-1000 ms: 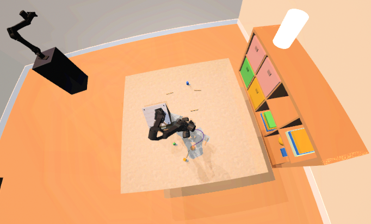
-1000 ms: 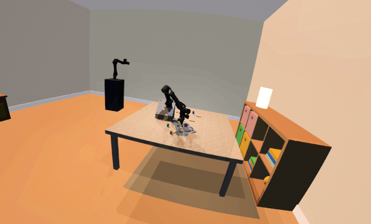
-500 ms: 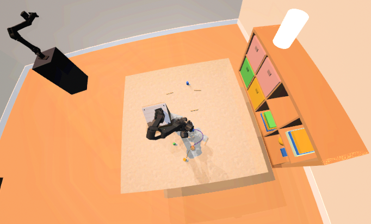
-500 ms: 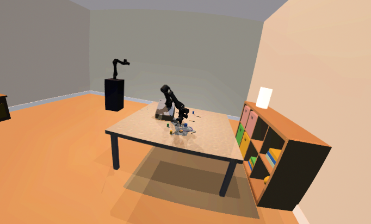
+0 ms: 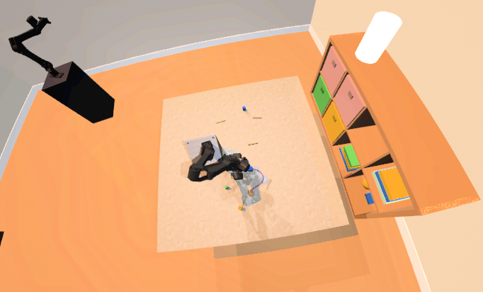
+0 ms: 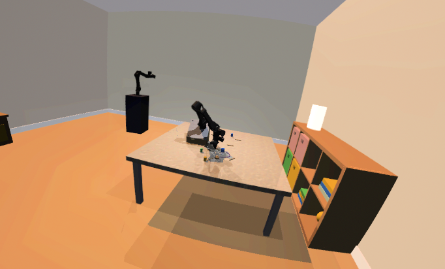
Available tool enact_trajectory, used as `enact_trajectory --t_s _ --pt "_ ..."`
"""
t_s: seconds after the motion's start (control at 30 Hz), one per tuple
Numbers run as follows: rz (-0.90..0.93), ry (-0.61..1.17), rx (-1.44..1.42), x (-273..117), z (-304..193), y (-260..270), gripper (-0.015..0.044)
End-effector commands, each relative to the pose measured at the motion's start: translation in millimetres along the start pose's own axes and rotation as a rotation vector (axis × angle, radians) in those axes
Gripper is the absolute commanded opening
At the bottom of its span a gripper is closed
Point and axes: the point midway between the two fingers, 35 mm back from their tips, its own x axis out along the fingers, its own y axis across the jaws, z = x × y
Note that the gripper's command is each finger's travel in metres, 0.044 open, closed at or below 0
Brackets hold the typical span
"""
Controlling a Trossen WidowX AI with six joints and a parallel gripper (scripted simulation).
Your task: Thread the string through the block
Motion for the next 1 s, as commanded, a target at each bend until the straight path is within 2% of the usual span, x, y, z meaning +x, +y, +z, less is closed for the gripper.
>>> enact_trajectory --t_s 0.0,0.97 --pt "0.001 0.003 -0.007 -0.2 -7.0 2.6 0.0" --pt "-0.025 0.003 -0.011 -2.3 -34.0 1.9 0.0"
